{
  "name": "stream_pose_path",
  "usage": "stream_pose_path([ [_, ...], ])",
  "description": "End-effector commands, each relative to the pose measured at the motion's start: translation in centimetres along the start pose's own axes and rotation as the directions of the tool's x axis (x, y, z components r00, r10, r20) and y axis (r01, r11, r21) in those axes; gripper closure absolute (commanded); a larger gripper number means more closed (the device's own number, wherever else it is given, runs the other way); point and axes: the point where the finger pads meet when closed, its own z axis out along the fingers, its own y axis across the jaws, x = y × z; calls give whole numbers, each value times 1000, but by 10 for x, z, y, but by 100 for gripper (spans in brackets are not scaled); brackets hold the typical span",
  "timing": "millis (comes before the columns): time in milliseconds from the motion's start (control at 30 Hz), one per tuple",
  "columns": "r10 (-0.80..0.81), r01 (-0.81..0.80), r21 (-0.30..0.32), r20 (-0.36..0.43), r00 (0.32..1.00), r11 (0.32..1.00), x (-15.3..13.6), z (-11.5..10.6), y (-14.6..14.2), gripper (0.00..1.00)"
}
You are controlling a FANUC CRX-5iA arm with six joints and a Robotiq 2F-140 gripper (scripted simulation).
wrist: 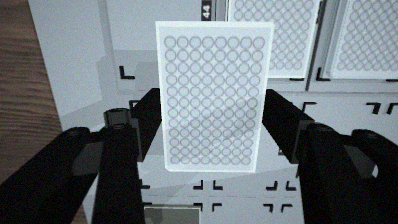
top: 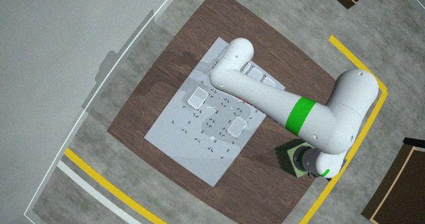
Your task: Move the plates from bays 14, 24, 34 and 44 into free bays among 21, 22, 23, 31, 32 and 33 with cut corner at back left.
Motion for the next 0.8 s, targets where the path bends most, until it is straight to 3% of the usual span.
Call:
stream_pose_path([
  [0,0,0,3,-1,1000,1000,-10,-1,6,90],
  [767,0,0,3,-1,1000,1000,-52,-1,33,90],
])
